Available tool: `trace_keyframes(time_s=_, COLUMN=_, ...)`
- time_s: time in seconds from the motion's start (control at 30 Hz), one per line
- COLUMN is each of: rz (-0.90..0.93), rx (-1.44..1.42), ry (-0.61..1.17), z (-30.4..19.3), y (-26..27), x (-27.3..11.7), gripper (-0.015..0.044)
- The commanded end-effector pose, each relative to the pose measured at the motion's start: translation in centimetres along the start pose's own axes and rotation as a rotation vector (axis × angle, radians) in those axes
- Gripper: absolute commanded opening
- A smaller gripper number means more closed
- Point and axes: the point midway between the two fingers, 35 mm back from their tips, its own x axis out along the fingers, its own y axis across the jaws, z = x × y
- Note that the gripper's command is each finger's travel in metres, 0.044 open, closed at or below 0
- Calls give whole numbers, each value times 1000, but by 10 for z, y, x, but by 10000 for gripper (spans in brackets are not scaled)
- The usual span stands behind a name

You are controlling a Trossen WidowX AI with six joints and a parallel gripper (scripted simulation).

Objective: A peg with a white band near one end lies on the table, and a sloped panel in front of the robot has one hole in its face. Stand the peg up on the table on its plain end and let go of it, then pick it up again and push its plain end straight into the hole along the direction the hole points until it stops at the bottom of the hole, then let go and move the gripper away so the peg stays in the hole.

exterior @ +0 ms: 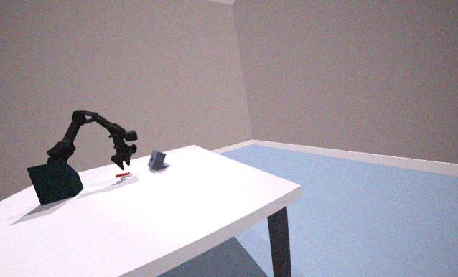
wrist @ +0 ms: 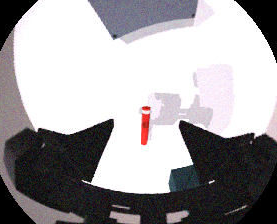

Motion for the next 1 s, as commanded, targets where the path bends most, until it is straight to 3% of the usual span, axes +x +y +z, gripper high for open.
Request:
trace_keyframes(time_s=0.0, rz=-3, rx=4, ry=-1, z=0, y=-1, x=6, gripper=440)
trace_keyframes(time_s=0.7, rz=2, rx=5, ry=0, z=-3, y=0, x=37, gripper=440)
trace_keyframes(time_s=0.97, rz=2, rx=5, ry=0, z=-3, y=0, x=37, gripper=230)
